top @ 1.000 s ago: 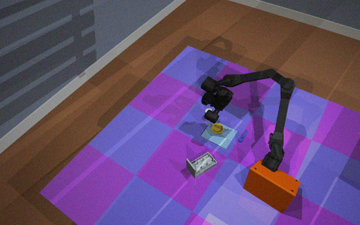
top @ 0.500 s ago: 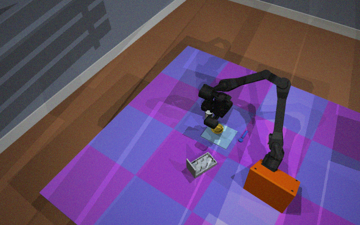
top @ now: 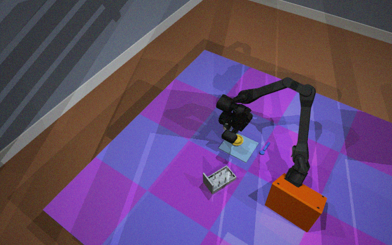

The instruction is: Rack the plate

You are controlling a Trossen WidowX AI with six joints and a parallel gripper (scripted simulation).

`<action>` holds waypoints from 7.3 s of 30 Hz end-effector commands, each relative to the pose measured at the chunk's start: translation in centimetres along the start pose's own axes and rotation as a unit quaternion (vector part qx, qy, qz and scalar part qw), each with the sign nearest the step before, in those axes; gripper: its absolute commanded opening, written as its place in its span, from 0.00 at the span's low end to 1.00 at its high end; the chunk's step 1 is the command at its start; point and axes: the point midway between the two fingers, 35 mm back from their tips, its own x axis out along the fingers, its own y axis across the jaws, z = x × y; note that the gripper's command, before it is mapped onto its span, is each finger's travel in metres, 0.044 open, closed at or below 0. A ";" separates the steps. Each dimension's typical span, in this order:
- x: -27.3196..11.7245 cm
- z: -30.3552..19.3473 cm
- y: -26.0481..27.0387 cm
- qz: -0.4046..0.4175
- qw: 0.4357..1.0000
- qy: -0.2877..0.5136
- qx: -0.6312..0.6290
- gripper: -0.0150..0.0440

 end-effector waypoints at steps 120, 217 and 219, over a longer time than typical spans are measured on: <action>-10.0 -9.9 13.7 0.101 0.989 0.097 0.058 0.25; 0.2 -8.9 12.6 0.376 0.627 -0.538 -0.419 0.25; 0.2 -8.9 12.6 0.376 0.627 -0.538 -0.419 0.25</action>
